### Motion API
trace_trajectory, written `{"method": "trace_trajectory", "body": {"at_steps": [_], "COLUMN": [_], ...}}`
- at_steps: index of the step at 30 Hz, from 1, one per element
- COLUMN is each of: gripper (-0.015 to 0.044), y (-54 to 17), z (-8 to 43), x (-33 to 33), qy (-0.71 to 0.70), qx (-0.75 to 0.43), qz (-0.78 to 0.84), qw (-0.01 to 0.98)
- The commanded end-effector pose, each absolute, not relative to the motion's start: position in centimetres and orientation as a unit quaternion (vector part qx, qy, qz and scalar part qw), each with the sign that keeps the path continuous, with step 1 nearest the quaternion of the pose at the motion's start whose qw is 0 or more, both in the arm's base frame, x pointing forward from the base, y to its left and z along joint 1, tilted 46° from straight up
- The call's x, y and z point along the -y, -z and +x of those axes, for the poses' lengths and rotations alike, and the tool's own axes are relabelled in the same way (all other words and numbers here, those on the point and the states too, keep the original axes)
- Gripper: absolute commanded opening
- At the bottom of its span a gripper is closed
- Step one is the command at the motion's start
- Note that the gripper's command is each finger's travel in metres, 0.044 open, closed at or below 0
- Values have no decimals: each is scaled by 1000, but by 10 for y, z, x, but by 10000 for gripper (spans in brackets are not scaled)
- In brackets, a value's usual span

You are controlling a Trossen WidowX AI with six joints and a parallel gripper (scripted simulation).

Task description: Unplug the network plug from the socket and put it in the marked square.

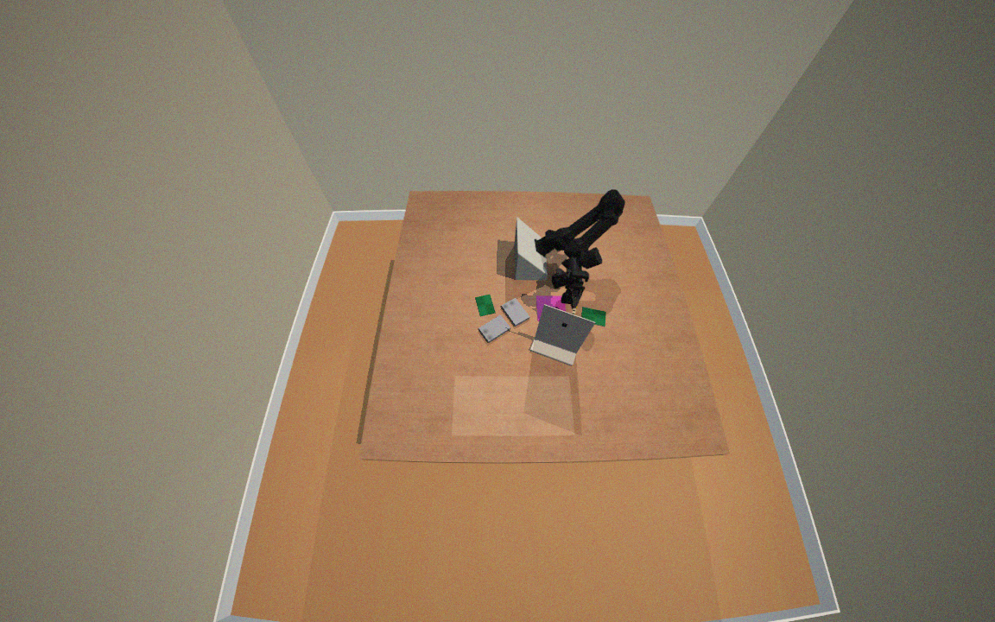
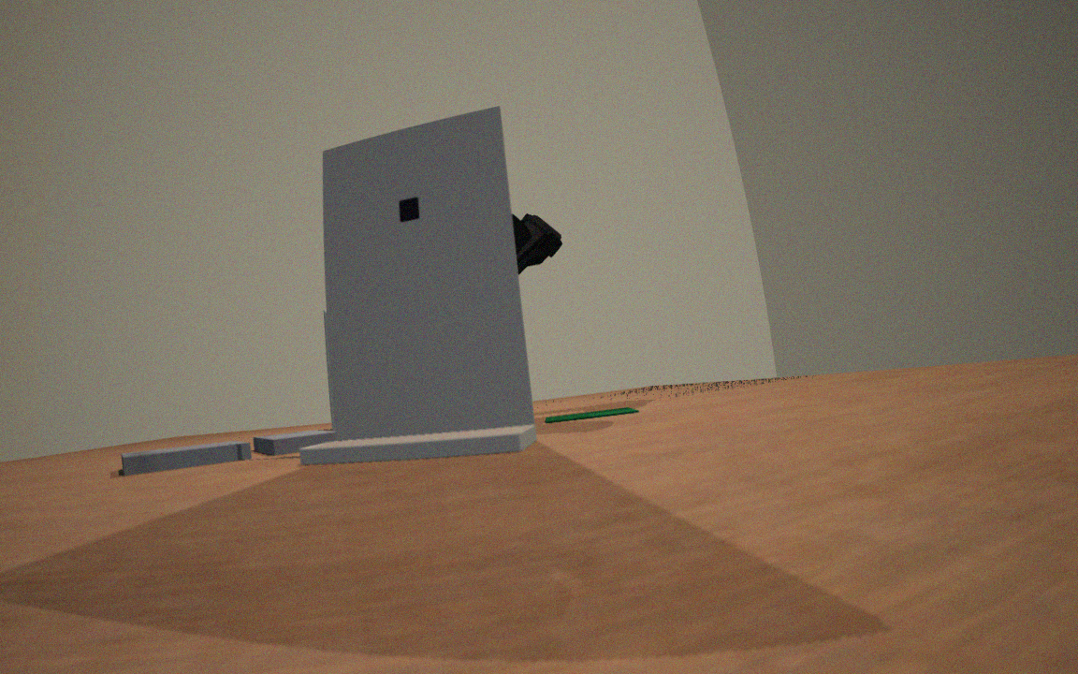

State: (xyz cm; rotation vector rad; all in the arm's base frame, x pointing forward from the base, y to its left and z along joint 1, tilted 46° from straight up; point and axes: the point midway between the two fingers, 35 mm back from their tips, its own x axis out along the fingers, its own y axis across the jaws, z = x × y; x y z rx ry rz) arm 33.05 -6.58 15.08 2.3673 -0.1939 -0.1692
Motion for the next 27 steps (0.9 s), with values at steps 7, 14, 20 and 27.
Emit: {"method": "trace_trajectory", "body": {"at_steps": [7, 14, 20, 27], "gripper": [0, 0, 0, 0], "y": [-151, -152, -152, -155], "z": [327, 325, 324, 324], "x": [65, 63, 62, 62], "qy": [69, 69, 69, 66], "qx": [77, 77, 77, 75], "qz": [924, 924, 924, 923], "qw": [368, 368, 368, 371]}}
